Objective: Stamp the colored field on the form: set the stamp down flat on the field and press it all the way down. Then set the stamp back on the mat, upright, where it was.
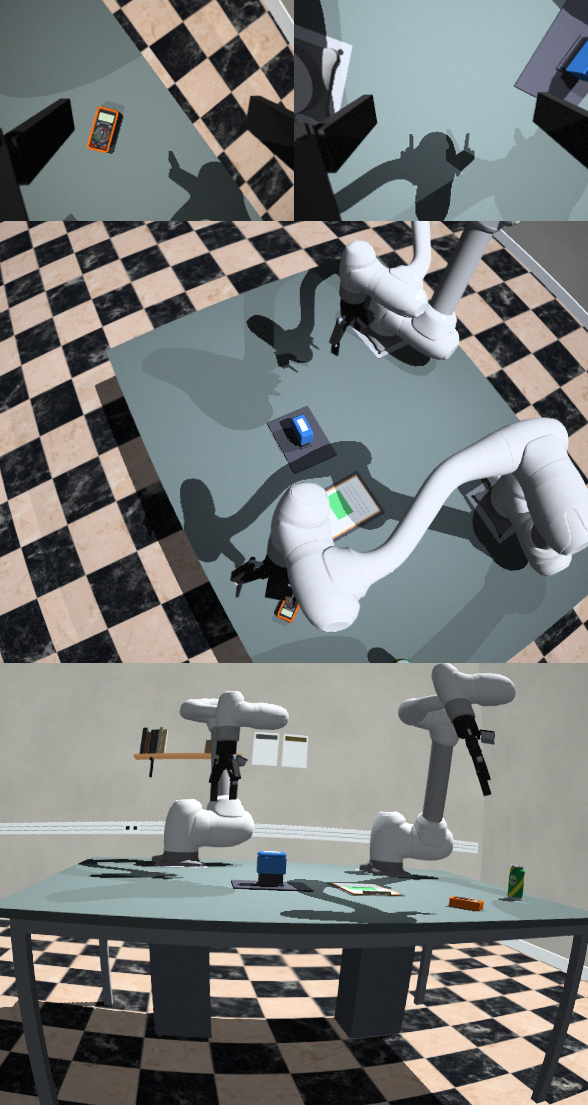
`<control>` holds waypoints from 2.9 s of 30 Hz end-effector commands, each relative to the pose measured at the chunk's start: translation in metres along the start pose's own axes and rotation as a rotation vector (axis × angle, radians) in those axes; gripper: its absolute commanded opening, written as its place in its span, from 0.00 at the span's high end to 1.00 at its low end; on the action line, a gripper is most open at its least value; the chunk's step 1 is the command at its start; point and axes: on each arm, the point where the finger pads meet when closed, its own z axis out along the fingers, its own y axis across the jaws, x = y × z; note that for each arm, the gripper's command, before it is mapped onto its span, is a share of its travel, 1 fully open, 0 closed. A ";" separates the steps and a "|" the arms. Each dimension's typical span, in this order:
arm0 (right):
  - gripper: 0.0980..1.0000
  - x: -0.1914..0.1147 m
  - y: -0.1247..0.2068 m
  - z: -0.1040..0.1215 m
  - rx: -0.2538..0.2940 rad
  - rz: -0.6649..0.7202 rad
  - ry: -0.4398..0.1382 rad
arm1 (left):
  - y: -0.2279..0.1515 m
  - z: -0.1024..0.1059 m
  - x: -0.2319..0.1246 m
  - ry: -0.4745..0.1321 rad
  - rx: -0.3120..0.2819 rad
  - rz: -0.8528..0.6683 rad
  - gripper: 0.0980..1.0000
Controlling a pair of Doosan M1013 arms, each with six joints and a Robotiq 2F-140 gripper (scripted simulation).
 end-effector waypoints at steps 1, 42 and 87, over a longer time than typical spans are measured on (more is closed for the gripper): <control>0.00 0.000 0.000 0.000 -0.001 0.001 0.000 | 0.000 -0.001 0.000 0.001 -0.001 0.000 0.00; 0.00 -0.265 -0.125 0.067 0.378 1.593 0.049 | 0.020 0.002 -0.070 -0.043 -0.001 -0.053 0.00; 0.00 -0.314 -0.449 0.134 1.265 3.226 0.293 | 0.044 -0.003 -0.345 -0.191 0.065 -0.258 0.00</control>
